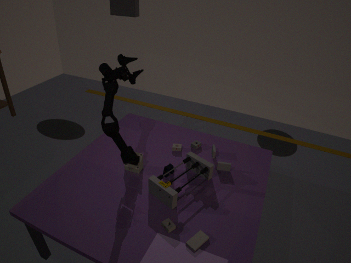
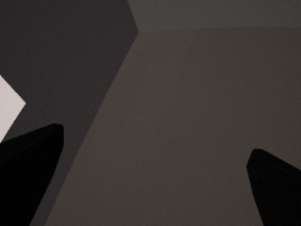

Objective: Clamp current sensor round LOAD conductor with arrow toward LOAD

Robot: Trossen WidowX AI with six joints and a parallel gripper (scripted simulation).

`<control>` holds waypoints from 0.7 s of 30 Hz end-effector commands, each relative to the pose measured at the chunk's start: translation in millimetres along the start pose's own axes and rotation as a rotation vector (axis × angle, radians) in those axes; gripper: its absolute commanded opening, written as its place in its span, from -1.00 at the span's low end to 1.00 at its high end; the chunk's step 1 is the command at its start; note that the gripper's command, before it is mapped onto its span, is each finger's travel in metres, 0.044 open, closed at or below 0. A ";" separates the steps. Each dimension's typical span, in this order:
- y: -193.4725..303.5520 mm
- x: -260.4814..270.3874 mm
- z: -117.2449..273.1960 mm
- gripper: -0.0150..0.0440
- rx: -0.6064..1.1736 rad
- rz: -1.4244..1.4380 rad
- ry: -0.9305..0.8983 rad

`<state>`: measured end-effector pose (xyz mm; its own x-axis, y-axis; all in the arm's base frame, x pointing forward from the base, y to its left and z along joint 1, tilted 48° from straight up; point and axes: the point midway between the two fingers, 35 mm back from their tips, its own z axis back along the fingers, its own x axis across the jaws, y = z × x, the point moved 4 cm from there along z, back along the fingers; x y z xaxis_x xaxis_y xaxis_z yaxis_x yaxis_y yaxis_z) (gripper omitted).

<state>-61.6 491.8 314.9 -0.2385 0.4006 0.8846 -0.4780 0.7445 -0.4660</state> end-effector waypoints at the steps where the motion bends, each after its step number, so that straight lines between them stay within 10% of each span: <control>1: -0.6 -0.2 -1.0 0.95 0.000 0.003 0.000; 21: -189.9 -66.3 -159.1 1.00 -0.078 0.353 0.103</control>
<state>135.6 439.2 338.1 -0.2910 0.6377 0.7132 -0.3536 0.6210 -0.6996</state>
